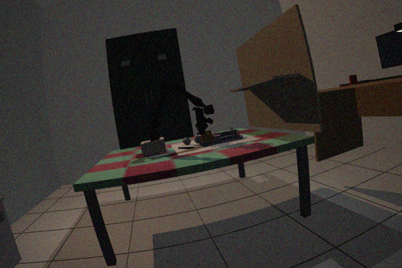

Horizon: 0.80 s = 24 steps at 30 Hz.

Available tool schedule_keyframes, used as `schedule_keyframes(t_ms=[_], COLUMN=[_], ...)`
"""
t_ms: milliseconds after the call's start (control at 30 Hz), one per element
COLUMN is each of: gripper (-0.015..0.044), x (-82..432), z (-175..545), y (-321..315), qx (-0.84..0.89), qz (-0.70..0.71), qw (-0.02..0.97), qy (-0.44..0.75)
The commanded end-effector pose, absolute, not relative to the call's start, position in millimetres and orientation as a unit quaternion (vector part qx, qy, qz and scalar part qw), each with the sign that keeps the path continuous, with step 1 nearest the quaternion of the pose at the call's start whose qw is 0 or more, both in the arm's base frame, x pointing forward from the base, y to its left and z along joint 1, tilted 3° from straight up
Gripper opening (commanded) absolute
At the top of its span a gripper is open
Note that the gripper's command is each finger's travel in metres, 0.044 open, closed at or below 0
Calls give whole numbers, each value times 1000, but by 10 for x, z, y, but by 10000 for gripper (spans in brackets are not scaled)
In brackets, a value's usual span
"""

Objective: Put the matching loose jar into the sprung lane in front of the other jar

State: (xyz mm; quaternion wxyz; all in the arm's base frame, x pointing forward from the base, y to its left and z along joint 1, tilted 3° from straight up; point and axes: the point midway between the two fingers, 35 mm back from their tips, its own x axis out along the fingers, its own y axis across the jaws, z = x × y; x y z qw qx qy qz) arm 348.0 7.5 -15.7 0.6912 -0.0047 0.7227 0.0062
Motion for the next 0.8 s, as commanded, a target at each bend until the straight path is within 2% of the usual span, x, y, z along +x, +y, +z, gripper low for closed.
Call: schedule_keyframes(t_ms=[0,767], gripper=[0,0], x=[3522,3510], z=[-173,-255], y=[70,70], qx=[-7,-7], qz=[6,6], qw=[698,698], qy=[716,716])
